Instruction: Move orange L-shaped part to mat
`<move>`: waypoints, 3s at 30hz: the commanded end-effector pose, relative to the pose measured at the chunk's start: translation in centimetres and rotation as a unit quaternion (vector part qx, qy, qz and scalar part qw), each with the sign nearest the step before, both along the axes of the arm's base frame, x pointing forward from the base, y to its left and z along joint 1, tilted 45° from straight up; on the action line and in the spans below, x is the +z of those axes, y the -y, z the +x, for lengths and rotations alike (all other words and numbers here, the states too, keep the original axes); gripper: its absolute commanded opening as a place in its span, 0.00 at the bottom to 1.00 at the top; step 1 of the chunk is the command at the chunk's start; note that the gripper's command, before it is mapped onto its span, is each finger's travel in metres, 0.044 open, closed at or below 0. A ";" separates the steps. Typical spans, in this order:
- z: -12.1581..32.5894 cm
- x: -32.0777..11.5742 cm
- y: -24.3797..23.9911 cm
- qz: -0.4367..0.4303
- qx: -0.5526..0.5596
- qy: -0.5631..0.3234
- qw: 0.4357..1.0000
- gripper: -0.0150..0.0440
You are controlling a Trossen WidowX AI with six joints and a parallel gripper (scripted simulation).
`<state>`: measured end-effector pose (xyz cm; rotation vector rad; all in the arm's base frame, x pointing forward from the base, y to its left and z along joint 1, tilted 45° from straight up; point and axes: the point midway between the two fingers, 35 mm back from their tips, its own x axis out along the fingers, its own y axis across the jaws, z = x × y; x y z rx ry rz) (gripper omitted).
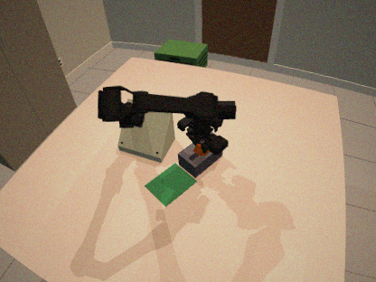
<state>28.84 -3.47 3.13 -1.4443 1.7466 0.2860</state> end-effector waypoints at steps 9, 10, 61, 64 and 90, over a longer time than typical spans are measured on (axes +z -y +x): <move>0.1 1.4 -1.5 0.002 0.000 0.002 1.000 0.25; 0.1 1.6 -1.6 0.002 0.000 0.002 1.000 0.25; -1.8 7.3 -3.1 0.002 0.000 0.001 1.000 0.25; -2.4 8.1 -2.3 0.002 0.000 0.000 1.000 0.25; -8.0 14.5 4.2 0.000 0.000 -0.001 1.000 0.25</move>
